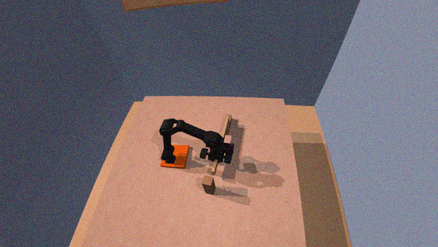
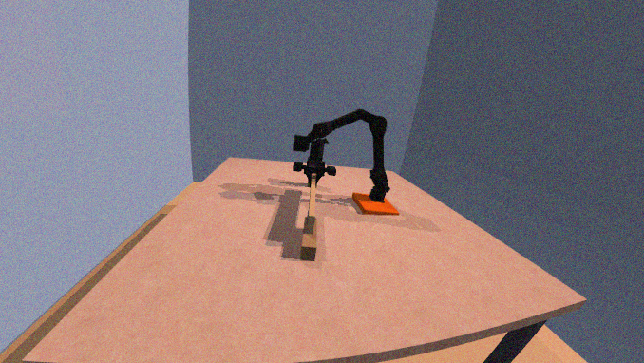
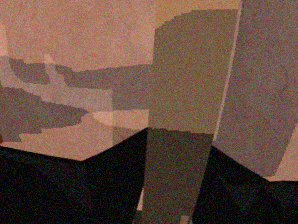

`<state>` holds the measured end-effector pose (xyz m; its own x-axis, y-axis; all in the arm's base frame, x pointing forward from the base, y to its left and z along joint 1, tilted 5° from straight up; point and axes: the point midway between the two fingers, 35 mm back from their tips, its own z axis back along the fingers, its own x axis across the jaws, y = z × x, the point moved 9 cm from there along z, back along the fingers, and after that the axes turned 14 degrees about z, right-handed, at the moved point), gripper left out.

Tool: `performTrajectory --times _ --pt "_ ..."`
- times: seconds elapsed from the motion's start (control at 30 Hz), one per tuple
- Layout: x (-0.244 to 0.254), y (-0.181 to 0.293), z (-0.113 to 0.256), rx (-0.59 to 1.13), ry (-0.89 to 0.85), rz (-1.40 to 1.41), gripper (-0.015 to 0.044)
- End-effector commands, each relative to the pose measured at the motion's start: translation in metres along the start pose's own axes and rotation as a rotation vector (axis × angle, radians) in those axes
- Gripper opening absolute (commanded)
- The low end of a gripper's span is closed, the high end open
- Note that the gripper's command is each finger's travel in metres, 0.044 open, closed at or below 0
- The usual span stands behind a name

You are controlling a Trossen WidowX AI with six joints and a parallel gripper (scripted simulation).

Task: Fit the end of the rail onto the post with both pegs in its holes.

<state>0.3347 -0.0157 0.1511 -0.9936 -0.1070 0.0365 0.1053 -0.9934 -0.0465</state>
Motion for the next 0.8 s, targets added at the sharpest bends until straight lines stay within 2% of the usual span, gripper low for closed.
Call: performTrajectory --times 0.0,0.77 --pt "0.0014 0.0023 0.0029 0.004 0.005 0.001 0.0000" --pt "0.0032 0.0088 0.0059 0.004 0.005 0.001 0.0000"
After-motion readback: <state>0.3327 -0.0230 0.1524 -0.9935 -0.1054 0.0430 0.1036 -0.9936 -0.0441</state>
